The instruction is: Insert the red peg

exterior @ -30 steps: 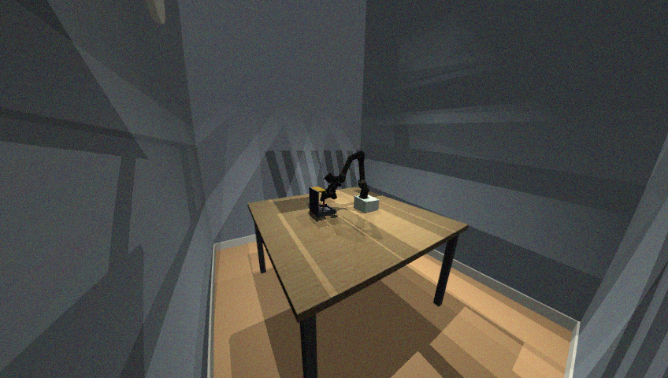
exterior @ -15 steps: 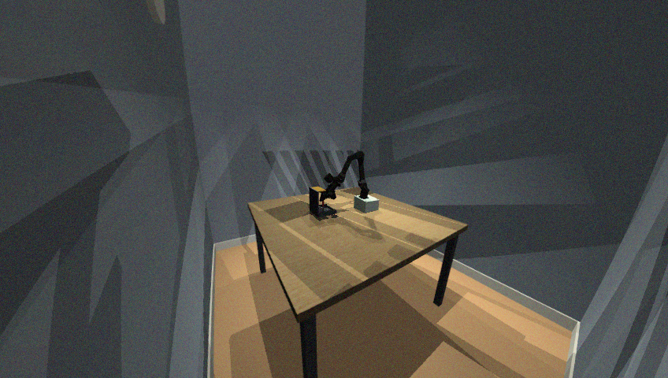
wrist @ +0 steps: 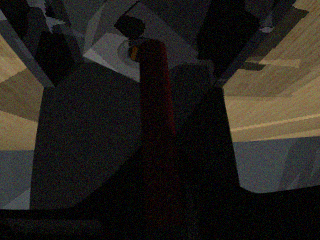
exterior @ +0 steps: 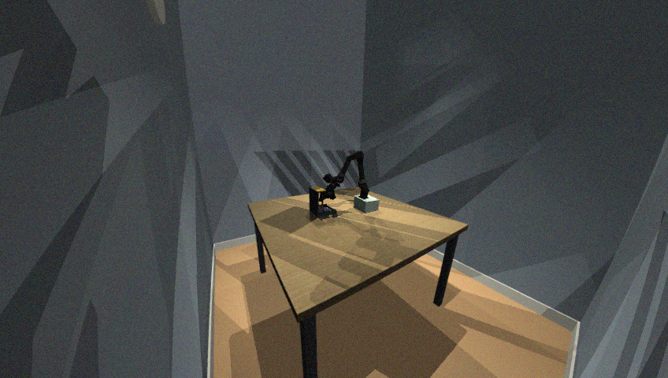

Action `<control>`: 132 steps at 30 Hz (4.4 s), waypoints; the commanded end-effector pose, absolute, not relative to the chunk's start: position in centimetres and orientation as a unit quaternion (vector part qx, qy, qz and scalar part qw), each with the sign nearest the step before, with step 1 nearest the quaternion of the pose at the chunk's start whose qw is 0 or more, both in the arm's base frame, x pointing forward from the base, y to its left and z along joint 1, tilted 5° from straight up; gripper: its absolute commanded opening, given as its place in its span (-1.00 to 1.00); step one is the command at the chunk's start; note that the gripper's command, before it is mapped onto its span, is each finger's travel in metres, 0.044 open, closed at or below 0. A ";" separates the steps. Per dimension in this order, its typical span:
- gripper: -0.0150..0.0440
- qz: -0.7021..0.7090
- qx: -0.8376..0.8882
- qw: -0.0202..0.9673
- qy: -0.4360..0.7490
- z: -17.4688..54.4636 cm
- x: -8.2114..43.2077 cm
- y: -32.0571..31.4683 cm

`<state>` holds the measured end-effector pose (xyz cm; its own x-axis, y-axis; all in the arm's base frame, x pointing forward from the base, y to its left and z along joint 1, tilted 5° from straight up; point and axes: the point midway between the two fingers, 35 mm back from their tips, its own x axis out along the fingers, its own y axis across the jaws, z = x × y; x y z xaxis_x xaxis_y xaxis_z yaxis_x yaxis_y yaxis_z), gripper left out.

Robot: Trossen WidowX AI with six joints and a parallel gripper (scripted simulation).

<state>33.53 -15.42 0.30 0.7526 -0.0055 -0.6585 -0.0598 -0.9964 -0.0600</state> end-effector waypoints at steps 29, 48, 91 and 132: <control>-0.49 0.349 -0.936 0.038 0.020 0.4 35.2 -16.1; -0.49 0.349 -0.936 0.039 0.020 -1.1 35.0 -15.9; 0.25 0.346 -0.937 0.036 0.018 -3.2 34.6 -15.8; 1.00 0.357 -0.933 0.037 0.020 0.4 25.7 -15.5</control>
